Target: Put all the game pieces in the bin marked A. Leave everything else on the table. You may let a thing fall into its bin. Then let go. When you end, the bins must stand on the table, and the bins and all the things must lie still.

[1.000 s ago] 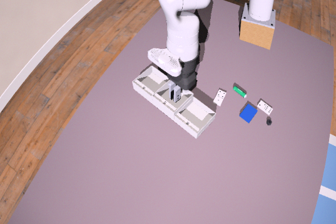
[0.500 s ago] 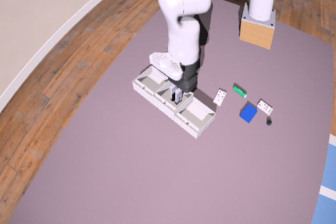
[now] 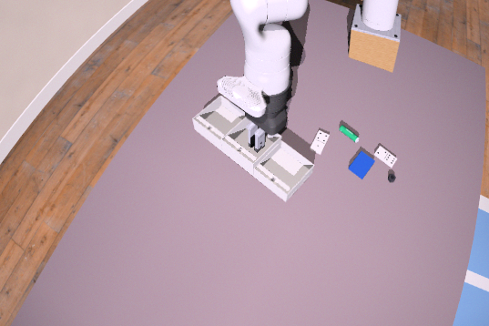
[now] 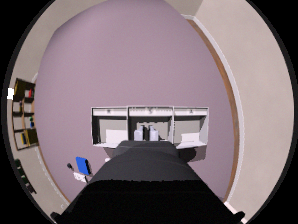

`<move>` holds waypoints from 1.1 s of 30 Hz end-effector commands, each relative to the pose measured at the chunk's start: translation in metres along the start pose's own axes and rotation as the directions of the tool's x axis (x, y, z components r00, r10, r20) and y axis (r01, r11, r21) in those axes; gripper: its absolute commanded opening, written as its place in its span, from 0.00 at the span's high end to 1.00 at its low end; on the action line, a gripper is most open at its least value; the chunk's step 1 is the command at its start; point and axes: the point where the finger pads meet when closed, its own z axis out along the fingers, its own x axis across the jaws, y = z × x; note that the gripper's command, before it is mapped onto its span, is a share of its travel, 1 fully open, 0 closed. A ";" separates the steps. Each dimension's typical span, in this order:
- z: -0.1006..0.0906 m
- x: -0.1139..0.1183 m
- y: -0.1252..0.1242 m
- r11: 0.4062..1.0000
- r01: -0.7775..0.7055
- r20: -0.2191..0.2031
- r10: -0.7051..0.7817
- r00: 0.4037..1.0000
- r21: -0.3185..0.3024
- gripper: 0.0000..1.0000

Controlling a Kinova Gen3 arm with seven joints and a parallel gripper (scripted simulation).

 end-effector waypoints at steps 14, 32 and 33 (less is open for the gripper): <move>-0.001 0.000 -0.001 1.000 0.000 0.000 0.000 1.000 0.002 0.69; -0.013 0.000 -0.001 1.000 0.000 0.000 0.000 1.000 0.002 0.69; -0.013 0.000 -0.001 1.000 0.000 0.000 0.000 1.000 0.002 0.69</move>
